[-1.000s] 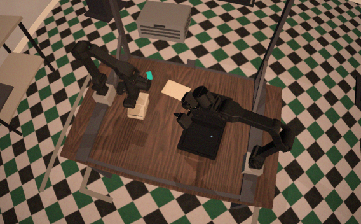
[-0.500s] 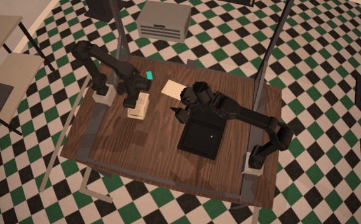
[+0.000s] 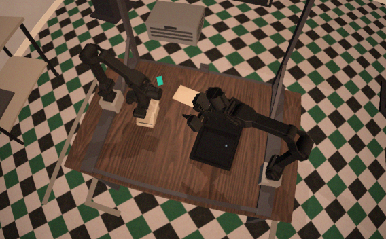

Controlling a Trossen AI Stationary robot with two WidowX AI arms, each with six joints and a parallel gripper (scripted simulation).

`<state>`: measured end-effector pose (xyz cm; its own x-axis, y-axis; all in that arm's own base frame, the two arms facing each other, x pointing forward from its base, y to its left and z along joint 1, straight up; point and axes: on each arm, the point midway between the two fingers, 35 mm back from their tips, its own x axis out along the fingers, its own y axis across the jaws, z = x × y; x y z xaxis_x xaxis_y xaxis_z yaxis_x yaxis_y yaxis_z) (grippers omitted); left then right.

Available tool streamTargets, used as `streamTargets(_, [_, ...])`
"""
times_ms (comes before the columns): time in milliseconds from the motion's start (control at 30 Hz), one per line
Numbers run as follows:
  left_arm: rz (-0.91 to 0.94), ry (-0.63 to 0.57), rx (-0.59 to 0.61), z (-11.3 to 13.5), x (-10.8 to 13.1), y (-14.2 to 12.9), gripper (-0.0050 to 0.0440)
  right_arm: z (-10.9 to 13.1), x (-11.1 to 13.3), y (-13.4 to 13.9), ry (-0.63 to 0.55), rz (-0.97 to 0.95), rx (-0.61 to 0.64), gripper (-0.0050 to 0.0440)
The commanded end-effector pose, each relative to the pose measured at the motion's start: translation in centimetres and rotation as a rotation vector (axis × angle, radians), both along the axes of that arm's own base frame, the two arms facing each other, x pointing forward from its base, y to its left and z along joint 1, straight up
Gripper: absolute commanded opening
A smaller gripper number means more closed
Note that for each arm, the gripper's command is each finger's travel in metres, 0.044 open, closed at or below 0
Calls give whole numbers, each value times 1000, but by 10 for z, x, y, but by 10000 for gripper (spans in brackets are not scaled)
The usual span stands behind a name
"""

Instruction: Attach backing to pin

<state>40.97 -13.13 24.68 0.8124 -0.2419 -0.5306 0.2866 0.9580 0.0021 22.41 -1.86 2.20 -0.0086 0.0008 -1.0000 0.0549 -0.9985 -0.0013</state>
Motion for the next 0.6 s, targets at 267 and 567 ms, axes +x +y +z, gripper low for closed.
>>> streamTargets(267, [1,-21,-9,9,0,0,440,-27,2,1,-7,1,0,-50])
streamTargets(567, [1,-21,-9,9,0,0,440,-39,2,1,-7,1,0,-50])
